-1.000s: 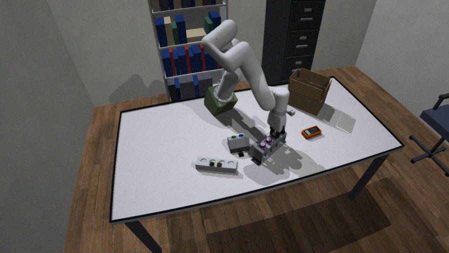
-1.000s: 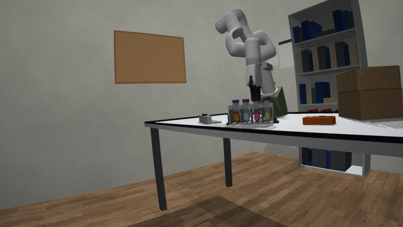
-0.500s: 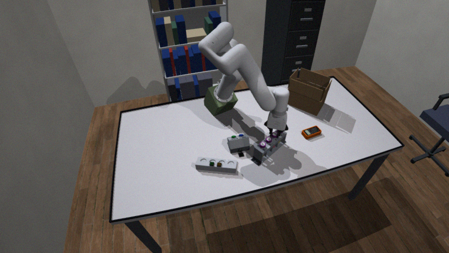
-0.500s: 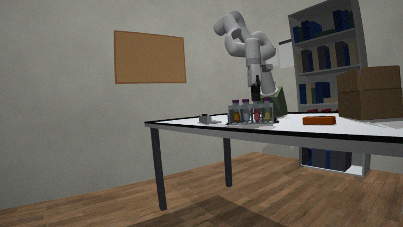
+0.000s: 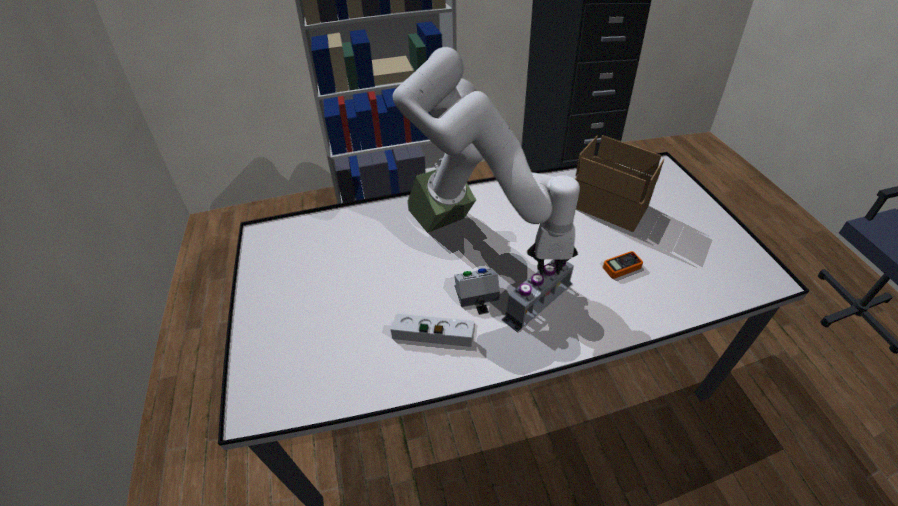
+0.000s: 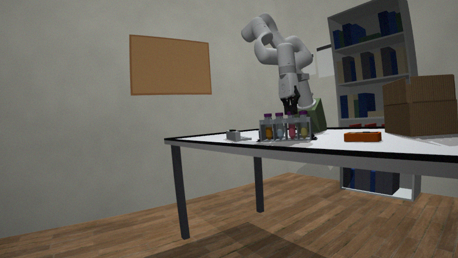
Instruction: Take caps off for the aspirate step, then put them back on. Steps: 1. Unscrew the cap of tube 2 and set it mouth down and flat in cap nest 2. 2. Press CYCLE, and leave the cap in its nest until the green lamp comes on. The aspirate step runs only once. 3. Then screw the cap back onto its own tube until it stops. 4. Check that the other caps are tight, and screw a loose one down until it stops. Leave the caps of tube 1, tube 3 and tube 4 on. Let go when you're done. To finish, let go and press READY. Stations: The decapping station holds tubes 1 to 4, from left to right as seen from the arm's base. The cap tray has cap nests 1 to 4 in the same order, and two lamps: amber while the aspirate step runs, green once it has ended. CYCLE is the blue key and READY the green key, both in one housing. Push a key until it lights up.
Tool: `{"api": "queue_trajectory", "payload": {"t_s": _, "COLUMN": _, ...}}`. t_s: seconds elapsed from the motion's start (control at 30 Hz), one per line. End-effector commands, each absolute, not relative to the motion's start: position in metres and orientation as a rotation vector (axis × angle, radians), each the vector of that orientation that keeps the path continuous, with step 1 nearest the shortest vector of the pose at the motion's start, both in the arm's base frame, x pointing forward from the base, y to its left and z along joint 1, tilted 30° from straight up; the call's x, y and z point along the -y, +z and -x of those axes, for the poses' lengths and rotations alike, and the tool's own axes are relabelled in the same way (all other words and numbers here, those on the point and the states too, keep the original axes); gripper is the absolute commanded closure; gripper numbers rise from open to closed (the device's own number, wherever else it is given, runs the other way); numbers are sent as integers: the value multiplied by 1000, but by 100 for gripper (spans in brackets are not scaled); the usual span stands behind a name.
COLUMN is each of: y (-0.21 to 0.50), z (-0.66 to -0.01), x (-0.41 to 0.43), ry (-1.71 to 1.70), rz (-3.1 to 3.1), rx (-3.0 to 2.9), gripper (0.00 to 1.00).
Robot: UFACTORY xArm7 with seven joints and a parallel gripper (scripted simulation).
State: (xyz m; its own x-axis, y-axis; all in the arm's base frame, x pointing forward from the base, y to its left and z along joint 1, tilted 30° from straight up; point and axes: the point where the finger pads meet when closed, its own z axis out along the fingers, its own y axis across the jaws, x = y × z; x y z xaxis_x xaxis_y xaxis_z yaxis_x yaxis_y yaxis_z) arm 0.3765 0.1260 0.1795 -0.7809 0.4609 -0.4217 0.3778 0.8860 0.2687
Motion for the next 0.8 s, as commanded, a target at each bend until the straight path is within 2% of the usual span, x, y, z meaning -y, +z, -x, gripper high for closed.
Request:
{"api": "queue_trajectory", "payload": {"t_s": 0.0, "y": 181, "z": -377, "x": -126, "ry": 234, "rz": -607, "rx": -2565, "gripper": 54}}
{"api": "queue_trajectory", "payload": {"t_s": 0.17, "y": 181, "z": -377, "x": -127, "ry": 234, "rz": -608, "rx": -2564, "gripper": 54}}
{"api": "queue_trajectory", "payload": {"t_s": 0.77, "y": 181, "z": -377, "x": -126, "ry": 561, "rz": -1885, "rx": -1998, "gripper": 54}}
